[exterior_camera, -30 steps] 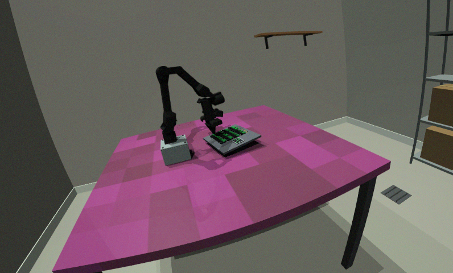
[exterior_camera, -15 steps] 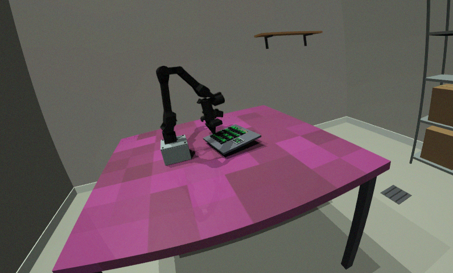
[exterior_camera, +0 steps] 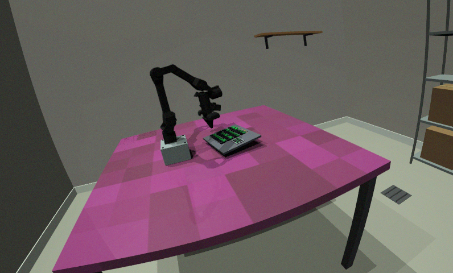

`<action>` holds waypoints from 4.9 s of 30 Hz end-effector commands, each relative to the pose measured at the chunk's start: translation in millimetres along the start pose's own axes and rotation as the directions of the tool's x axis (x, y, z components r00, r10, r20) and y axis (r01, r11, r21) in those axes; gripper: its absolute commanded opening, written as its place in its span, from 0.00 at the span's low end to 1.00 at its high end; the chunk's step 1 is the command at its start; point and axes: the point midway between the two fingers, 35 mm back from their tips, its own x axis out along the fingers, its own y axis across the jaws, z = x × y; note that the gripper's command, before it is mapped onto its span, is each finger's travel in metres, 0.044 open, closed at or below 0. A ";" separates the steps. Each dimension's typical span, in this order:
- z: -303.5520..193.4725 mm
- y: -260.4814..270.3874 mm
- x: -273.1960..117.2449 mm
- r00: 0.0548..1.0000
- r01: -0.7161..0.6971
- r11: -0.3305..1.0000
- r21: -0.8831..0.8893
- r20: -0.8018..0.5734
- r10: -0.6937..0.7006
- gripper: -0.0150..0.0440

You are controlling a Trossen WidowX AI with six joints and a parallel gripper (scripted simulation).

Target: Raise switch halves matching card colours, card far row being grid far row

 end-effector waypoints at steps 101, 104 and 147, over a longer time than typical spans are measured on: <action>-16.1 -108.6 42.1 0.999 0.013 1.000 0.002 0.052 -0.013 0.25; -15.4 -109.7 31.7 0.999 0.017 1.000 0.003 0.045 -0.017 0.25; 4.3 -135.5 35.1 1.000 0.015 1.000 0.002 0.001 -0.015 0.25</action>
